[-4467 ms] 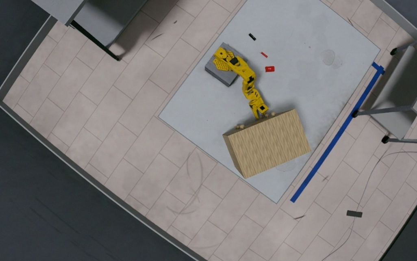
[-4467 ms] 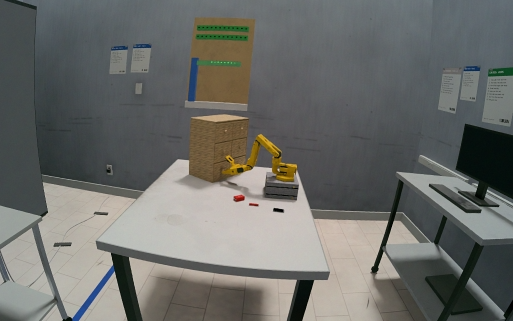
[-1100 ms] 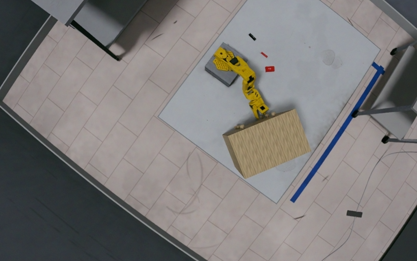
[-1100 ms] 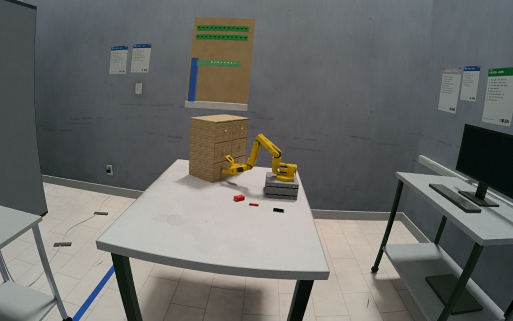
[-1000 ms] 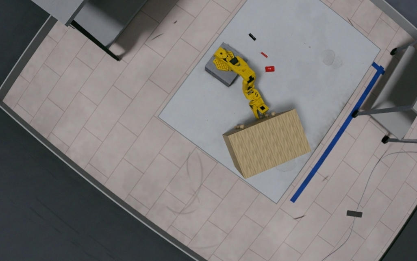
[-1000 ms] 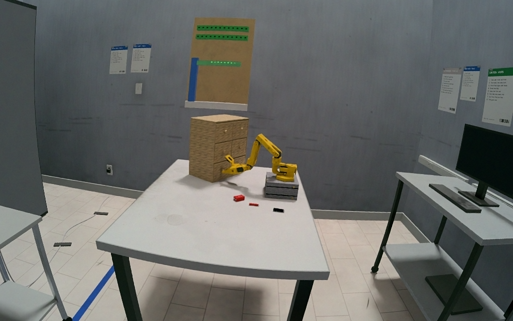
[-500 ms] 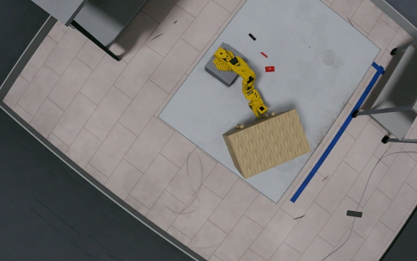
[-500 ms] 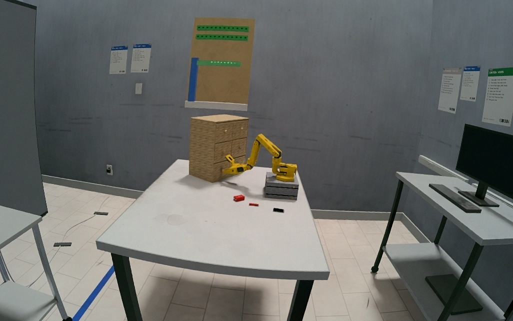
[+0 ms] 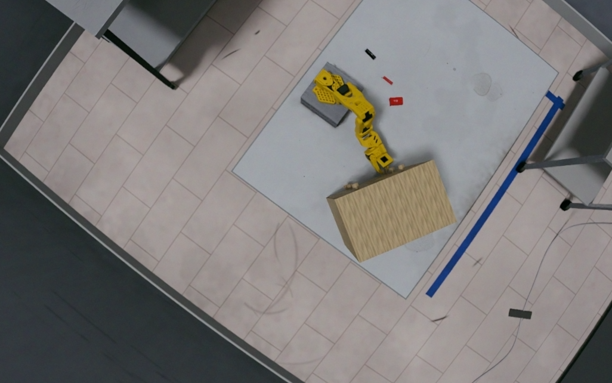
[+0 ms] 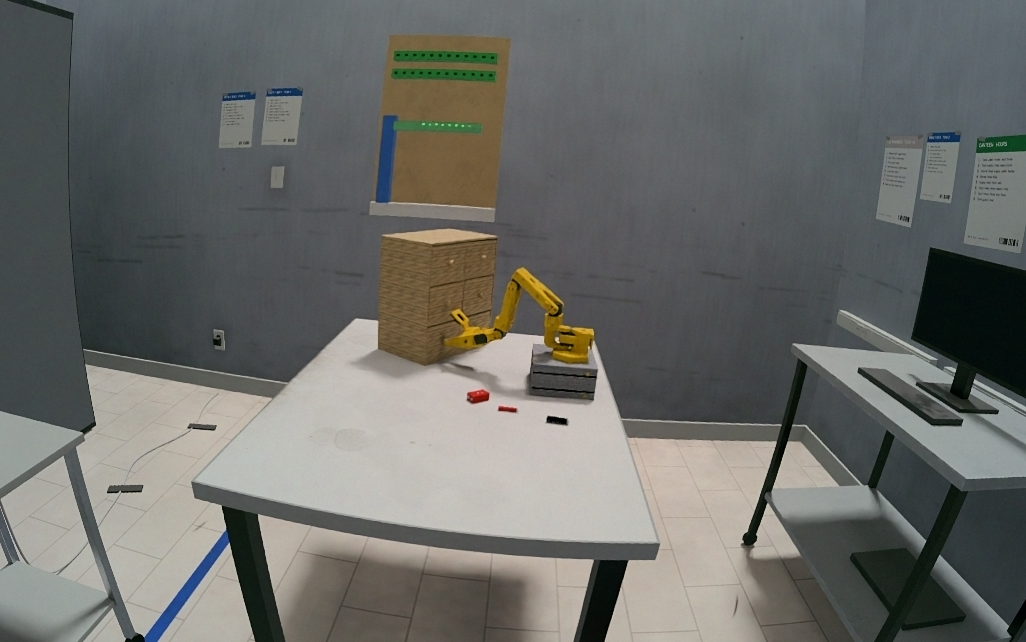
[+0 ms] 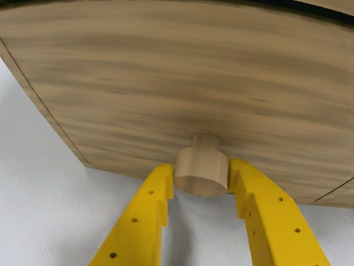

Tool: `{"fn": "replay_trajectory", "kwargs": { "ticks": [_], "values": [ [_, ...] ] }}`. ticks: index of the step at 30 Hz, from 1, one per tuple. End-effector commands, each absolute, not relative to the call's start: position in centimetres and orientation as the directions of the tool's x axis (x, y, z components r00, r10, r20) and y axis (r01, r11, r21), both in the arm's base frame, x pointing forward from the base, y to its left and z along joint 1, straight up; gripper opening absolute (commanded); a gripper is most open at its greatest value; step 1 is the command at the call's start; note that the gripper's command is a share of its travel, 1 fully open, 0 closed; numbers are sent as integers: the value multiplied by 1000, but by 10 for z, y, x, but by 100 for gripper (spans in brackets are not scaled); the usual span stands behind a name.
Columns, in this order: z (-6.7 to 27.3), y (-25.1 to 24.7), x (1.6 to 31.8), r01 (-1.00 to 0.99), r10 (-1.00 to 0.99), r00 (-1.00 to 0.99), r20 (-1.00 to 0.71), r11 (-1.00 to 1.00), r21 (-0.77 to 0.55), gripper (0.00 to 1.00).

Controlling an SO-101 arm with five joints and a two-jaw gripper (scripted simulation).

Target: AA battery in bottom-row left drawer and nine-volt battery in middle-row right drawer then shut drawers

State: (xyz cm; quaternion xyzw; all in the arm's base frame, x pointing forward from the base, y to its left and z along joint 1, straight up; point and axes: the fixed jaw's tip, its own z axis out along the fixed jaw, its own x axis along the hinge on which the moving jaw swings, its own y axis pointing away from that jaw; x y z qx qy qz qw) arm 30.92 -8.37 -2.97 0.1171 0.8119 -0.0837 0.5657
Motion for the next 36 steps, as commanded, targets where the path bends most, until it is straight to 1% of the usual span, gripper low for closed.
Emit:
{"fn": "replay_trajectory", "kwargs": {
  "ticks": [1, 18, 36],
  "values": [
    [-28, -80, 309, 278, 104, -329, -938, 960, 9, 0],
    [-28, -80, 309, 278, 104, -329, -938, 960, 9, 0],
    [-28, -79, 301, 277, 98, -331, -939, 961, 3, 0]
  ]
}}
